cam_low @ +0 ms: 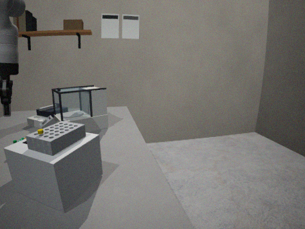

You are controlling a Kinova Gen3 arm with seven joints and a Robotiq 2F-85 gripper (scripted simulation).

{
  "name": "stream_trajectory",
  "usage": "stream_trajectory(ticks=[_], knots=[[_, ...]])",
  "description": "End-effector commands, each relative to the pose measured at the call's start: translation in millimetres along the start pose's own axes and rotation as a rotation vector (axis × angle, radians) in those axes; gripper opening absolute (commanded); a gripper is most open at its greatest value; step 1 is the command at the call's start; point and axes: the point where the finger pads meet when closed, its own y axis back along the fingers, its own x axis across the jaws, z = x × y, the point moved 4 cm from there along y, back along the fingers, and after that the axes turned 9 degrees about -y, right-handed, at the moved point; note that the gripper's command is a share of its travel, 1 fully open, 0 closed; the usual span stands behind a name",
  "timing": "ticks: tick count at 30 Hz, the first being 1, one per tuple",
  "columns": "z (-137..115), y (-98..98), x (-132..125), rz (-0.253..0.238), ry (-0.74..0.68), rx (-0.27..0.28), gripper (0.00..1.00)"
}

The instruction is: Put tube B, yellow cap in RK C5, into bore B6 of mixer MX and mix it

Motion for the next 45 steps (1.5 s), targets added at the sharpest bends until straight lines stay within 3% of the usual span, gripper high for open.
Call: stream_trajectory(ticks=[1, 5, 14, 26, 45], knots=[[9.4, -8.8, -8.6, -0.008, 0.197, -0.036, 0.1], [13.5, -12.4, -11.7, -0.015, 0.276, -0.046, 0.1], [20.9, -20.2, -18.3, -0.047, 0.613, -0.088, 0.1], [20.9, -20.2, -18.3, -0.047, 0.613, -0.088, 0.1], [23.1, -42.8, -18.8, -0.047, 0.613, -0.088, 0.1]])
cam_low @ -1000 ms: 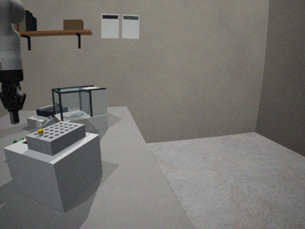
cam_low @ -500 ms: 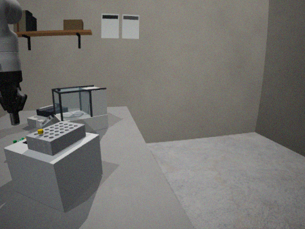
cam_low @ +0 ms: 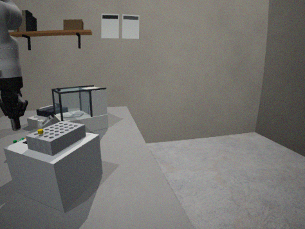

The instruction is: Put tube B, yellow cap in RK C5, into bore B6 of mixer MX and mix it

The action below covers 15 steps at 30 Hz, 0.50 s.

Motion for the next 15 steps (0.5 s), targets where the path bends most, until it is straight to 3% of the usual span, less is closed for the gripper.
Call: stream_trajectory(ticks=[1, 15], knots=[[0.1, -4.2, -0.4, -0.002, 0.0, 0.0, 0.1], [0.1, -20.2, -0.4, -0.002, 0.0, 0.0, 0.1]])
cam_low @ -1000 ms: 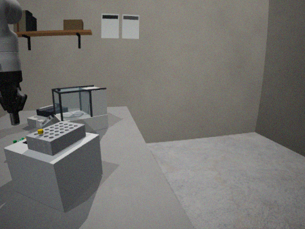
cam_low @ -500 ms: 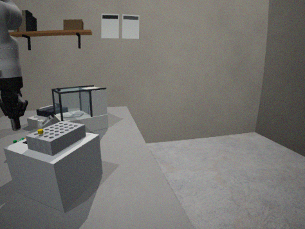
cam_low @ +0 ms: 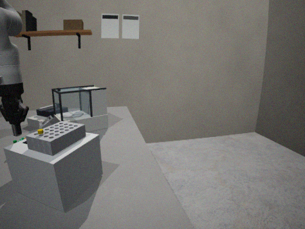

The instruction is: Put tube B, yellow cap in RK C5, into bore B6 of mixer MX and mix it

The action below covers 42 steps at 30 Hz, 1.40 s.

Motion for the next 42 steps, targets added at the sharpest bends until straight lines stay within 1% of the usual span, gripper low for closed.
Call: stream_trajectory(ticks=[1, 21, 30, 42], knots=[[0.1, -4.0, -0.4, -0.002, 0.0, 0.0, 0.1], [0.1, -27.6, -0.4, -0.002, 0.0, 0.0, 0.1], [0.1, -27.6, -0.4, -0.002, 0.0, 0.0, 0.1], [0.1, -35.6, -0.4, -0.002, 0.0, 0.0, 0.1]])
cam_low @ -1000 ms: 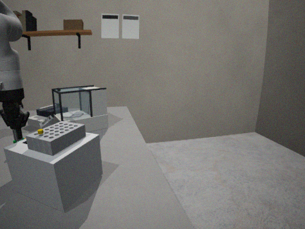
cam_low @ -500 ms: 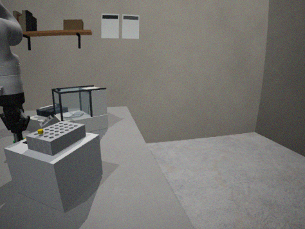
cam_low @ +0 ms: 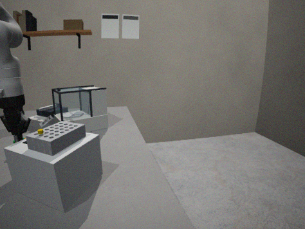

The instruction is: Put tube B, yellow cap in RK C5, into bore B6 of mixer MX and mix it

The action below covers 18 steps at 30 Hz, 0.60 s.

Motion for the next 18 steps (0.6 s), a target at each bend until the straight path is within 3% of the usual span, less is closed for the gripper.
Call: stream_trajectory(ticks=[1, 18], knots=[[0.1, -1.8, -0.4, -0.002, 0.0, 0.0, 0.1], [0.1, -11.8, -0.4, -0.002, 0.0, 0.0, 0.1]])
